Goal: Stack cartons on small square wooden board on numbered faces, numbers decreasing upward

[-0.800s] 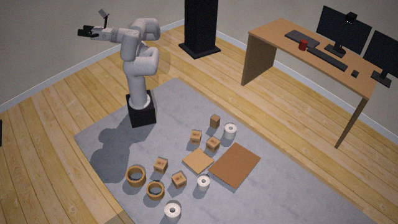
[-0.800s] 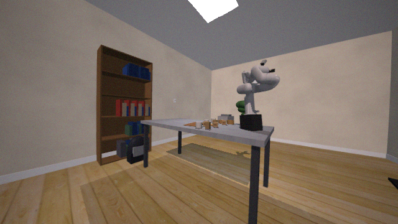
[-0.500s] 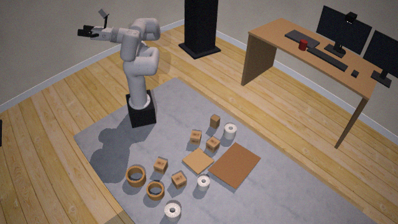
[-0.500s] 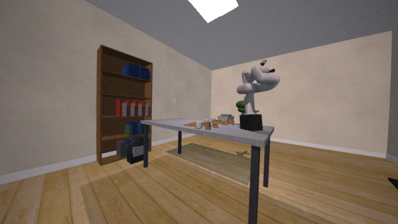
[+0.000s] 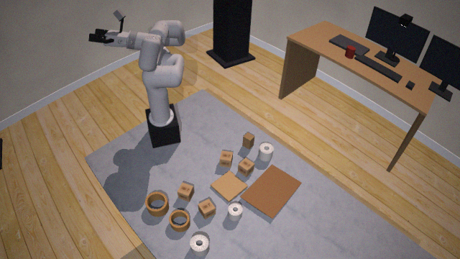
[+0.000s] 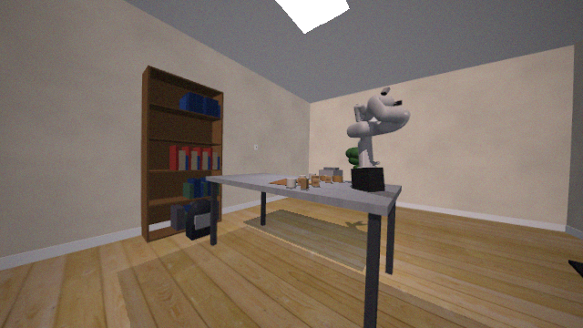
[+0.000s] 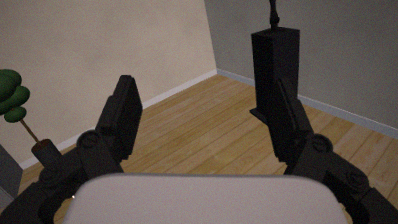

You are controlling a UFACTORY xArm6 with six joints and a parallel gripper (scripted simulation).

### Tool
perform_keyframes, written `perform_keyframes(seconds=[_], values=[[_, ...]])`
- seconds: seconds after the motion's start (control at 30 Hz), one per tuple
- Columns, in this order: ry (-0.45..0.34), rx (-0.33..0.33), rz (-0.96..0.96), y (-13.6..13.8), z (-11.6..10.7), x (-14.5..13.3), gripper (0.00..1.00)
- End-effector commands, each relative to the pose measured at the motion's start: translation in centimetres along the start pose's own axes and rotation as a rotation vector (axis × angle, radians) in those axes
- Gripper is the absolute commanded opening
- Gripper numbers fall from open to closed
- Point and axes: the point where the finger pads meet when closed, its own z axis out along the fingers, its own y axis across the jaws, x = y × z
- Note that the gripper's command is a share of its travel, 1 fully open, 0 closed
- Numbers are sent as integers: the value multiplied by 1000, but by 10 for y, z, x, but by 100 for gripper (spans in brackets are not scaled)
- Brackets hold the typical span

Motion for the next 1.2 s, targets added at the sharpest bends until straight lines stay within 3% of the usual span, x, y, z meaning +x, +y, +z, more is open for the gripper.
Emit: perform_keyframes(seconds=[0.0, 0.1, 0.23, 0.3, 0.33, 0.57, 0.8, 1.17], values=[[32, 107, -34, -39, 7, 12, 100], [68, 283, -94, -101, 9, 22, 100], [77, 494, -173, -156, -6, 14, 100], [77, 494, -173, -156, -6, 14, 100], [82, 637, -227, -195, -17, 8, 100], [35, 913, -366, -252, -75, -44, 100], [13, 887, -394, -223, -83, -60, 100], [7, 872, -414, -207, -83, -65, 100]])
